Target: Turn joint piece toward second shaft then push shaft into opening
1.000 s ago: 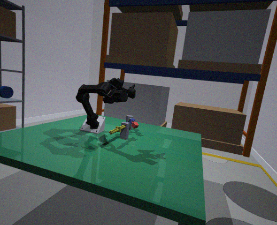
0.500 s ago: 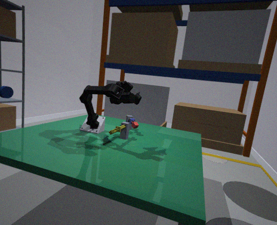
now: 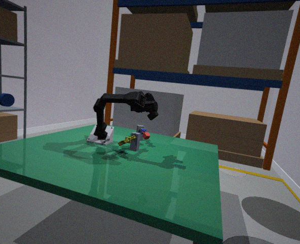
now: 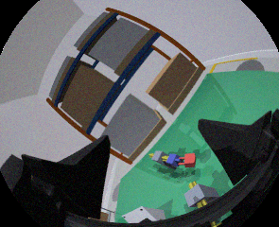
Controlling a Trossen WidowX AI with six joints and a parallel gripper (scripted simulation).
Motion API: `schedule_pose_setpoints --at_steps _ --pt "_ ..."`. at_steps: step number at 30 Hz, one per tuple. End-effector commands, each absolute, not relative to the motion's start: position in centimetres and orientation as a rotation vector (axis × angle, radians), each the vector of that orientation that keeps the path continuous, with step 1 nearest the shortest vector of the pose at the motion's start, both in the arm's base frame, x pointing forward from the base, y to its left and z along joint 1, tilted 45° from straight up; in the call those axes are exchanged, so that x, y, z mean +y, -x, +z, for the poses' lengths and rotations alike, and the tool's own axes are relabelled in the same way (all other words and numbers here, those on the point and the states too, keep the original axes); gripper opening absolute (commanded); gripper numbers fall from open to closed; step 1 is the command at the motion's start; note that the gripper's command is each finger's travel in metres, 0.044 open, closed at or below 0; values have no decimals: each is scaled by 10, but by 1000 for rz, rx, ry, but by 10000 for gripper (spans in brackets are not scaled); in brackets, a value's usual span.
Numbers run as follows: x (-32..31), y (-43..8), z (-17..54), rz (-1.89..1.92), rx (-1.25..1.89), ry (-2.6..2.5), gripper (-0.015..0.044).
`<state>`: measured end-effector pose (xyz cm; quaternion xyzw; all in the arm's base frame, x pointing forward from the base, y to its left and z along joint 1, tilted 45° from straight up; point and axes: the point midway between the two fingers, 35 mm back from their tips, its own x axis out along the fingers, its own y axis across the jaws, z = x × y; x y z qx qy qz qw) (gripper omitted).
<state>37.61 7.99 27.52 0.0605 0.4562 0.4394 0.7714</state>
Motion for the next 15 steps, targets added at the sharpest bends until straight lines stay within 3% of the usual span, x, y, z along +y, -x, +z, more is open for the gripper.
schedule_pose_setpoints --at_steps 1,15 --pt "84 -378 256 895 1097 -139 440" --pt "93 -383 180 562 1487 -105 440"
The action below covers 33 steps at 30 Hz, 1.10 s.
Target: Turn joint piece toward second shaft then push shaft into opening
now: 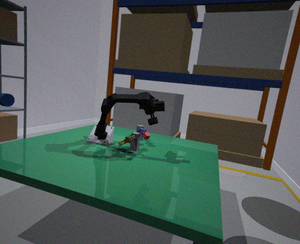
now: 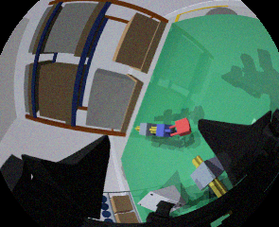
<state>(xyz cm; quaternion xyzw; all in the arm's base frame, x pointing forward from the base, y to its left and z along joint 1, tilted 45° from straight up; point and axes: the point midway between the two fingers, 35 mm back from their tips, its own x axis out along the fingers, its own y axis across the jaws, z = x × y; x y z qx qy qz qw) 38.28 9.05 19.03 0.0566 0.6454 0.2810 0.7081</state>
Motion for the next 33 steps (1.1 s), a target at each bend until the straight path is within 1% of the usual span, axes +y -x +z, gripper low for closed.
schedule_pose_setpoints --at_steps 1,10,18,25,33 --pt "94 -383 175 534 1510 -98 440" --pt "96 -382 132 254 1675 -8 440" --pt "97 -380 100 -18 1744 111 440" --pt "98 -380 77 -254 1731 235 440" --pt "102 -383 57 -495 1633 386 440"
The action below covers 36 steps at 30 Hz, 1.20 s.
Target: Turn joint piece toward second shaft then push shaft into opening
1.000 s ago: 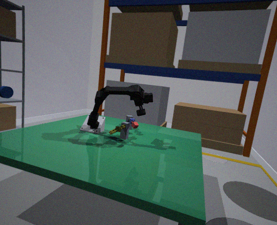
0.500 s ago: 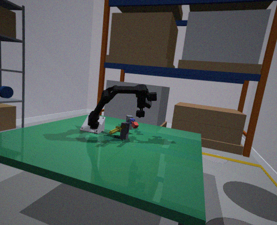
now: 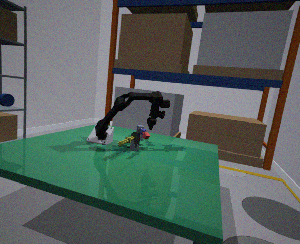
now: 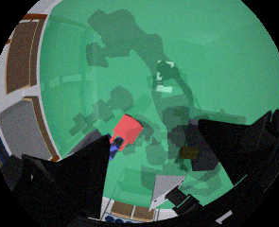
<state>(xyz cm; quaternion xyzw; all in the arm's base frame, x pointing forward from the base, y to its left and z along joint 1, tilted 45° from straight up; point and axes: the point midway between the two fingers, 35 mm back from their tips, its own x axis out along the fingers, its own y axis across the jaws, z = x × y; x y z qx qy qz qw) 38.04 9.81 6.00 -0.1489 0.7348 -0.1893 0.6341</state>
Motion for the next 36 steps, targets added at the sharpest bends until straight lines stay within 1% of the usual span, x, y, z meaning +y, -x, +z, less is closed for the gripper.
schedule_pose_setpoints --at_steps 1,8,14,36 --pt "103 -383 55 -522 1615 405 440" --pt "110 -387 43 -670 1473 518 440" --pt "110 -387 43 -677 1470 515 440" --pt "65 -391 6 -1148 1442 -131 440"
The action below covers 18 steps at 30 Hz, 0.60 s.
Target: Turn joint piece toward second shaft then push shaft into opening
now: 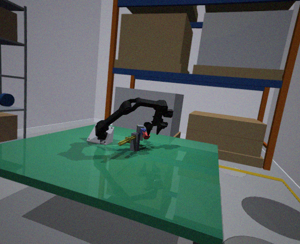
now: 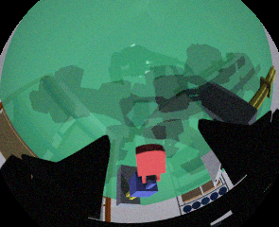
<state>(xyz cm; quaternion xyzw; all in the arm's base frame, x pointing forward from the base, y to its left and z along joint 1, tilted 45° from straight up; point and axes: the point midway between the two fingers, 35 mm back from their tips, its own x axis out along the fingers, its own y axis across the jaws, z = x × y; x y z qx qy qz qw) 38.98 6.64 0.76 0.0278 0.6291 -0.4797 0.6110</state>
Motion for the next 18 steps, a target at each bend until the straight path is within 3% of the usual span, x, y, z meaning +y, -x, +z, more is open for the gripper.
schedule_pose_setpoints --at_steps 1,18 --pt "64 -391 6 -1152 1441 -136 440" --pt "41 -387 -24 -1161 1444 -134 440"
